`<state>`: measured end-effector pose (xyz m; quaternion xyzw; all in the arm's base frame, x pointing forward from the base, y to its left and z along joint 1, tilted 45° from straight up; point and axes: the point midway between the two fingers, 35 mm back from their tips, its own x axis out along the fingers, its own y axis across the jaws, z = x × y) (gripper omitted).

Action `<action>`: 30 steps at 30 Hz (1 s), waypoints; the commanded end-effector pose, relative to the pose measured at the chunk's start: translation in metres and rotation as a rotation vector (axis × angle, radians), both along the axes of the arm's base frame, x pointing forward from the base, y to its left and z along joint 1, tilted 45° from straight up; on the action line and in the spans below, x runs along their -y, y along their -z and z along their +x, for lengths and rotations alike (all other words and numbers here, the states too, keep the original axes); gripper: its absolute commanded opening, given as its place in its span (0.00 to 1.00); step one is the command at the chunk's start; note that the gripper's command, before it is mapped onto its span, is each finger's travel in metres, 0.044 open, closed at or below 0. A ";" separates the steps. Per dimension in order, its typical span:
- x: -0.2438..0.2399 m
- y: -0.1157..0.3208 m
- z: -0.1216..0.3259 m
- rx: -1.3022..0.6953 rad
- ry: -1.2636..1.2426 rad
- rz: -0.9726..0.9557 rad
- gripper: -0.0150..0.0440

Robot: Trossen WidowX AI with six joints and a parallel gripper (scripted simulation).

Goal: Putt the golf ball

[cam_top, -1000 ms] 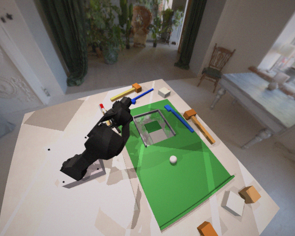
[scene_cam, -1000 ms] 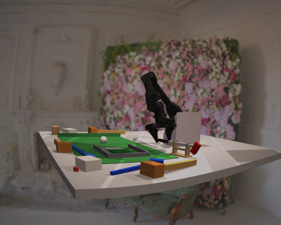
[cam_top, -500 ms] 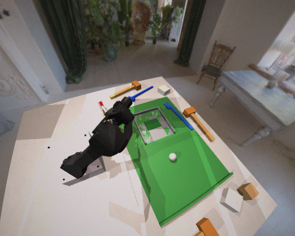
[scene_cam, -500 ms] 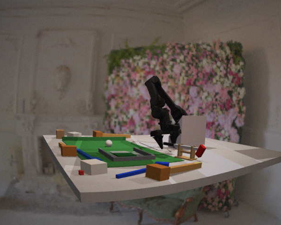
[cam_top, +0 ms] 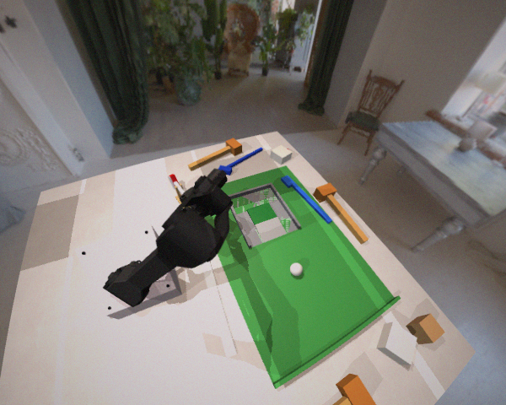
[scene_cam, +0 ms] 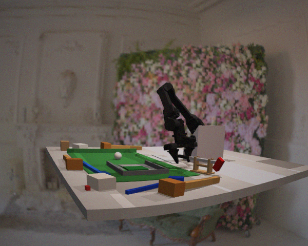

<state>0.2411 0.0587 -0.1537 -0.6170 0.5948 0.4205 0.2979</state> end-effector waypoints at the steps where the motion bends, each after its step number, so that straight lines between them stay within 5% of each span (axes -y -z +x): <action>1: 0.000 0.000 0.000 0.001 0.000 0.000 0.73; 10: 0.000 0.000 0.000 0.001 0.000 0.000 0.33; 20: -0.006 -0.005 0.002 0.001 0.000 0.002 0.25; 30: -0.058 -0.057 0.004 -0.001 0.000 0.006 0.25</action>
